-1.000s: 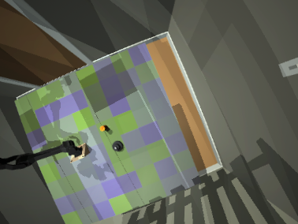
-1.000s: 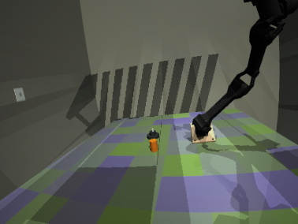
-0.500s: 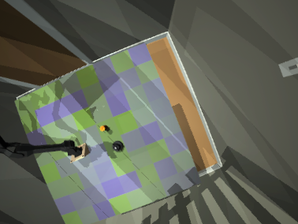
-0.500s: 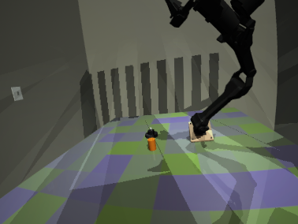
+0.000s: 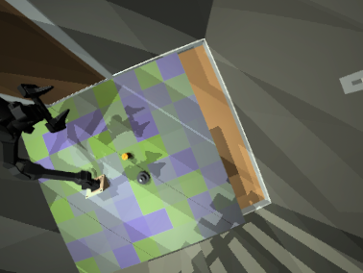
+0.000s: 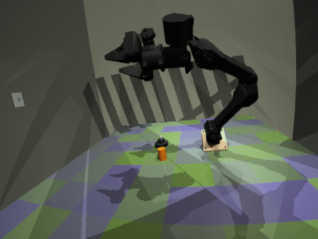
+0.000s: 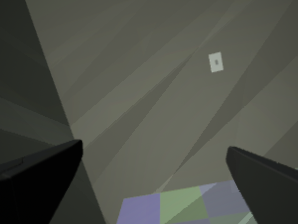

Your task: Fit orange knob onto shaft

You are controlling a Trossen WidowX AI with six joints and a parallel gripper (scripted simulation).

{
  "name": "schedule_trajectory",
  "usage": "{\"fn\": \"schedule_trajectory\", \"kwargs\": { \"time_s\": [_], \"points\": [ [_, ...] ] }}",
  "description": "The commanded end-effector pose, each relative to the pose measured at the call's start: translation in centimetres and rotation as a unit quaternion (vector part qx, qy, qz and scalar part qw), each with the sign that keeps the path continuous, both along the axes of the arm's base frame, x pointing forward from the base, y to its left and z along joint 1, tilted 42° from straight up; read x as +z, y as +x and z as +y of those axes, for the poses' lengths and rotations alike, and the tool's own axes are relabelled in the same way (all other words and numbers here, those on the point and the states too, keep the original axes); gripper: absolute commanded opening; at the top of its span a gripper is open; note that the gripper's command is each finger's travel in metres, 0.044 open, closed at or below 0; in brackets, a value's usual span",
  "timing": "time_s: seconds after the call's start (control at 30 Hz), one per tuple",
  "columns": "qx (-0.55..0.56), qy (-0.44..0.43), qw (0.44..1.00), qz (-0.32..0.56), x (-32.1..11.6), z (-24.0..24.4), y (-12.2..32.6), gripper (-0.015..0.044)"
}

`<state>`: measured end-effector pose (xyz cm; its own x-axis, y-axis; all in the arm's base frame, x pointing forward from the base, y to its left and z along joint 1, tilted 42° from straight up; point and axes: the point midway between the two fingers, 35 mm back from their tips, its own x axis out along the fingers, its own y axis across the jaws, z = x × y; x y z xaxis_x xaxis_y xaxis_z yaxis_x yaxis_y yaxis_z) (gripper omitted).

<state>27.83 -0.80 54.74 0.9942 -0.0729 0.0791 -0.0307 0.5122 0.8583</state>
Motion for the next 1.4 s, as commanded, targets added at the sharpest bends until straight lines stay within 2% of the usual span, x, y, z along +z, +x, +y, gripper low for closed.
{"fn": "schedule_trajectory", "kwargs": {
  "time_s": [0.0, 0.2, 0.4, 0.5, 0.7, 0.83, 1.13, 1.27, 1.37],
  "points": [
    [0.021, -0.013, 0.993, 0.119, -6.4, -0.2, 3.9, 0.044],
    [0.059, 0.0, 0.957, 0.284, -16.0, -0.9, 6.9, 0.044],
    [0.104, 0.057, 0.889, 0.443, -25.5, -1.7, 7.0, 0.044],
    [0.127, 0.103, 0.842, 0.514, -29.7, -1.9, 6.0, 0.044],
    [0.178, 0.254, 0.701, 0.642, -37.1, -1.5, 2.0, 0.044],
    [0.198, 0.352, 0.614, 0.678, -39.3, -1.0, -0.3, 0.044],
    [0.199, 0.357, 0.609, 0.679, -39.5, -0.9, -0.4, 0.044],
    [0.199, 0.357, 0.609, 0.679, -42.0, 1.0, -0.4, 0.044],
    [0.2, 0.357, 0.609, 0.679, -42.1, 1.2, -0.4, 0.044]
  ]
}}
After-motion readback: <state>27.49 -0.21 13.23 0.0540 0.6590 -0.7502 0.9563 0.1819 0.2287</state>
